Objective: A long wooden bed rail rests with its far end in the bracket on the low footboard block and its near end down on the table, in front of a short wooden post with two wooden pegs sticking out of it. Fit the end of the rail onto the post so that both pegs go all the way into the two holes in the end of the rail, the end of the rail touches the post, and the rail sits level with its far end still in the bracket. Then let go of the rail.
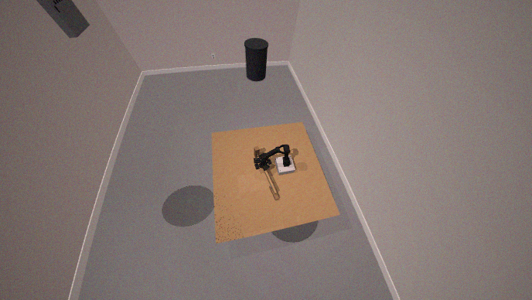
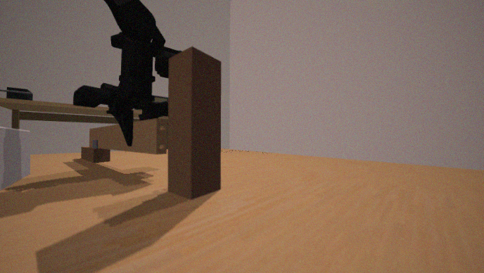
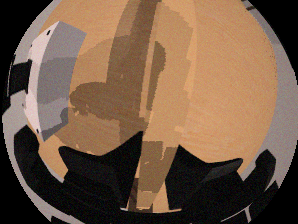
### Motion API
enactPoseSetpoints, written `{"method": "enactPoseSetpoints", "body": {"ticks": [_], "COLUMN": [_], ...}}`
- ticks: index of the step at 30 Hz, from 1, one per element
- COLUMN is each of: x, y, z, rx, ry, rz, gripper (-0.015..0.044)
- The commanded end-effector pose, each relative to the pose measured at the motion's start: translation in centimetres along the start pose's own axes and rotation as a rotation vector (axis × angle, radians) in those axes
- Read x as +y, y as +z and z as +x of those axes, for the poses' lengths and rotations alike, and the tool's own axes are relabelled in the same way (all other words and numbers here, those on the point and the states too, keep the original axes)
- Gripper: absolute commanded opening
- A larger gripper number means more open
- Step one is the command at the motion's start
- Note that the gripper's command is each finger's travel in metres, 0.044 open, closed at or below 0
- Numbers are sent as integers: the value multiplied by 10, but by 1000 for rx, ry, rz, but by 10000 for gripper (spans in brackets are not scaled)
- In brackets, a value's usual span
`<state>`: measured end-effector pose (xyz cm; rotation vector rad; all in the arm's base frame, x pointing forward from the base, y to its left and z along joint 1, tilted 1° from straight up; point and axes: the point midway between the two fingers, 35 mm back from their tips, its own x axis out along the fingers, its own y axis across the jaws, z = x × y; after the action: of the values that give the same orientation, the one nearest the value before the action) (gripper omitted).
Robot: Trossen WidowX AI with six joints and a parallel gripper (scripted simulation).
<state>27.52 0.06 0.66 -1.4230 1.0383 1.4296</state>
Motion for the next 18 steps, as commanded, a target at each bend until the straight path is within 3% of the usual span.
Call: {"method": "enactPoseSetpoints", "body": {"ticks": [1,18], "x": [-1,0], "y": [0,0], "z": [0,-1], "rx": [0,0], "ry": [-8,-8], "rz": [1,1], "gripper": [0,0]}}
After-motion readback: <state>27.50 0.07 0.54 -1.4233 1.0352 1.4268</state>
